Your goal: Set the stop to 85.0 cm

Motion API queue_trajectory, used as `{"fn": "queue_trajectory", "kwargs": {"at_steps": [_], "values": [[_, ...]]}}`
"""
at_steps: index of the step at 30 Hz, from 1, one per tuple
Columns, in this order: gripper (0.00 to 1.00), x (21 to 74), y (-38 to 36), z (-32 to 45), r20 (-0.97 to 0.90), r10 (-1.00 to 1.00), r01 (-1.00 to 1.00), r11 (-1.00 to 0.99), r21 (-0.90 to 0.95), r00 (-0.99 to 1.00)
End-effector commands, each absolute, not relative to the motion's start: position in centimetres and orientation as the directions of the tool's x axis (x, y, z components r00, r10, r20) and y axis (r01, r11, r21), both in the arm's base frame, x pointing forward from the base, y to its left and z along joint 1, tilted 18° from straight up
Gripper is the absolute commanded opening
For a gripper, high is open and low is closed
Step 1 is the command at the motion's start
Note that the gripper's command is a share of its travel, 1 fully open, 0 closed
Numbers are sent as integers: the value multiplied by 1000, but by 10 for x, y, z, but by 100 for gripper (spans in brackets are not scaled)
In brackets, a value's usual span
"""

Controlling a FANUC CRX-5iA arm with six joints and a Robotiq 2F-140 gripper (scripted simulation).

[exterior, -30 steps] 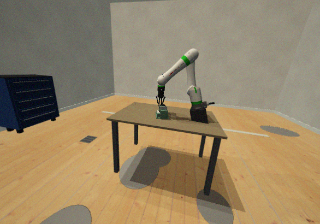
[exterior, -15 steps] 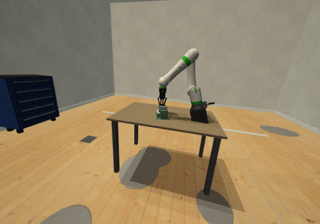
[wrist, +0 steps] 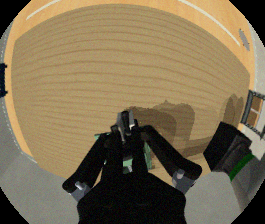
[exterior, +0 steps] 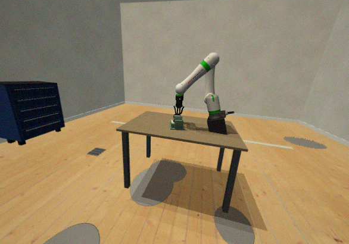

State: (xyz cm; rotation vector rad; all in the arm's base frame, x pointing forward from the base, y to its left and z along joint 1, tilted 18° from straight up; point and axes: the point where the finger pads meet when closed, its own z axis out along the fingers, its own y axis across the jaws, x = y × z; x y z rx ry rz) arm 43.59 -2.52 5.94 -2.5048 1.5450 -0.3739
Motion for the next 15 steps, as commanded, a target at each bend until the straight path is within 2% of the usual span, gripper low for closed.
{"fn": "queue_trajectory", "kwargs": {"at_steps": [1, 15], "values": [[4, 432, -27, 61, 121, -895, -851, -446, -277, 430], [4, 418, -32, 75, 121, -895, -851, -446, -277, 430]]}}
